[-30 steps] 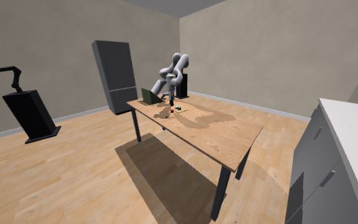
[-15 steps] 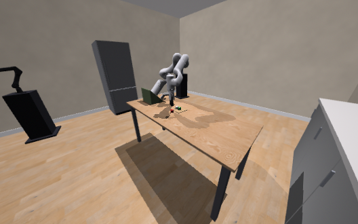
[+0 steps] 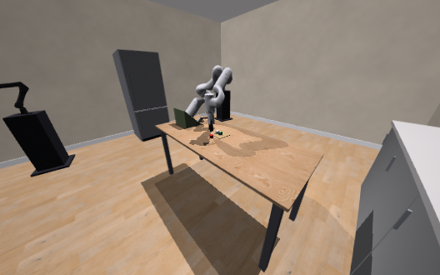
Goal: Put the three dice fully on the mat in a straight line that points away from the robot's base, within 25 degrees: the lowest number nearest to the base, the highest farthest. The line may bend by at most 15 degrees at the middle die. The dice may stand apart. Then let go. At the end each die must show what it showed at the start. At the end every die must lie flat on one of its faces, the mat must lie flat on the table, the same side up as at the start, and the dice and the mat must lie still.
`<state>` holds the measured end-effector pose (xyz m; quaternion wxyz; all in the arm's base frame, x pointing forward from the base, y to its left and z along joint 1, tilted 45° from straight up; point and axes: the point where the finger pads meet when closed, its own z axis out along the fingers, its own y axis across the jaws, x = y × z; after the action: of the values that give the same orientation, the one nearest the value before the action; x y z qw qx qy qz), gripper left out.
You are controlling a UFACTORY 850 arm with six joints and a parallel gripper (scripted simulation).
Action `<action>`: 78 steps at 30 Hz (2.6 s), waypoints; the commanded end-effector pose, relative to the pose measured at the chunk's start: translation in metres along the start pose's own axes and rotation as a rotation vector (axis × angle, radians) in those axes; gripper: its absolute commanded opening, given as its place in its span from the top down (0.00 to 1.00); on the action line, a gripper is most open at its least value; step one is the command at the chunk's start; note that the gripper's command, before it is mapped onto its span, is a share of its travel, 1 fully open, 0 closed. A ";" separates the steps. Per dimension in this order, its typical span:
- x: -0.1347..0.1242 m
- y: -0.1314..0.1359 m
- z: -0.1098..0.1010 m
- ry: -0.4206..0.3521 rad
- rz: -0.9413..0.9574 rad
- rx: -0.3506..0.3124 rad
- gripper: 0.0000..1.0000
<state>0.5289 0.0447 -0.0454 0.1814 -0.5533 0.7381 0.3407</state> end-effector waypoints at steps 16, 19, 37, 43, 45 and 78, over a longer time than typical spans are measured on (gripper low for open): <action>0.000 -0.002 0.024 0.000 -0.001 0.002 0.53; 0.000 -0.002 0.027 0.000 -0.001 0.002 0.53; -0.001 -0.002 0.037 0.000 -0.001 0.002 0.53; -0.001 -0.002 0.037 0.000 -0.001 0.002 0.53; -0.001 -0.002 0.037 0.000 -0.001 0.002 0.53; -0.001 -0.002 0.037 0.000 -0.001 0.002 0.53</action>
<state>0.5259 0.0713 -0.0719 0.1815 -0.5534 0.7381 0.3407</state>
